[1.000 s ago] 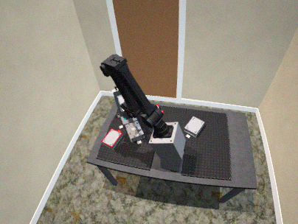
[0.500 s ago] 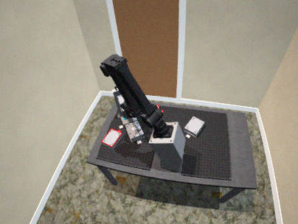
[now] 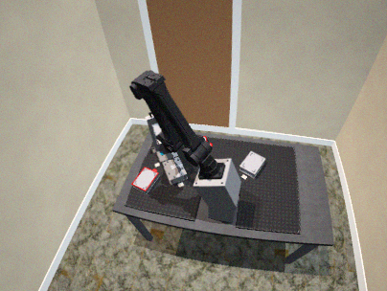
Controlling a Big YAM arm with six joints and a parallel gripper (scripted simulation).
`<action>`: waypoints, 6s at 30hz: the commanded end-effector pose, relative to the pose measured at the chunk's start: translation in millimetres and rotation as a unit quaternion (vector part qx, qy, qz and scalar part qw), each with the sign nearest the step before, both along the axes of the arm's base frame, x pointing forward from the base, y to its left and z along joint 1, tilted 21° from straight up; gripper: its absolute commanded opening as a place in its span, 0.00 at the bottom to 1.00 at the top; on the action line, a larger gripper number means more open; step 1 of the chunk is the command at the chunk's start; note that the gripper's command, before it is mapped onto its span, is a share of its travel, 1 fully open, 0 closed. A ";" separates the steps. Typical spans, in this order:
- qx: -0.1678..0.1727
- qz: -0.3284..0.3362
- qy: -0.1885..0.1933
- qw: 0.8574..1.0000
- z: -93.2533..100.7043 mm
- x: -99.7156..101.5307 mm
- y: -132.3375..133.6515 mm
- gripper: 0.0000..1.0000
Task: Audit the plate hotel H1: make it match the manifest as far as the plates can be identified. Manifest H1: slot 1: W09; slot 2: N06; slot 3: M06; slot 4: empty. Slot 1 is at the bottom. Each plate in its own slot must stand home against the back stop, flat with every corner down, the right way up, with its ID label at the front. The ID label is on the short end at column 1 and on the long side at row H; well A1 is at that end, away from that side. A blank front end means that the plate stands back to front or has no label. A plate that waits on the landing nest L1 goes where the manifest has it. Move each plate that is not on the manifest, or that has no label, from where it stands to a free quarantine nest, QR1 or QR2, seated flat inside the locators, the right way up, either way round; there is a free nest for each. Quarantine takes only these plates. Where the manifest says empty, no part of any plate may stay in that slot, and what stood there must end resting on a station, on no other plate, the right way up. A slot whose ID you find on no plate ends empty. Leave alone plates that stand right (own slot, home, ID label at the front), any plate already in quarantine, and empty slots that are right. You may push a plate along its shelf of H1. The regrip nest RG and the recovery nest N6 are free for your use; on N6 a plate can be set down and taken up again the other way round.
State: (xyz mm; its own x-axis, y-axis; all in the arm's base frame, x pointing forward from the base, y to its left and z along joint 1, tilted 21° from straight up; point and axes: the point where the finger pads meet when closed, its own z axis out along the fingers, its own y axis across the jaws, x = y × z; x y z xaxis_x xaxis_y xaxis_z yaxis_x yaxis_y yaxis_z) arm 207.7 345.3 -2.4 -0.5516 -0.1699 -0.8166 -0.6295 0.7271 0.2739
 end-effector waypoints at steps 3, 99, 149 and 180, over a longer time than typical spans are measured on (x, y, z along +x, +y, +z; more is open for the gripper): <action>0.002 -0.003 -0.006 1.000 3.1 8.6 4.9 0.86; -0.001 -0.004 -0.004 1.000 -3.5 41.7 33.4 0.86; 0.011 -0.002 -0.007 1.000 -0.1 50.3 47.8 0.86; 0.010 -0.002 -0.007 1.000 -1.1 50.3 48.1 1.00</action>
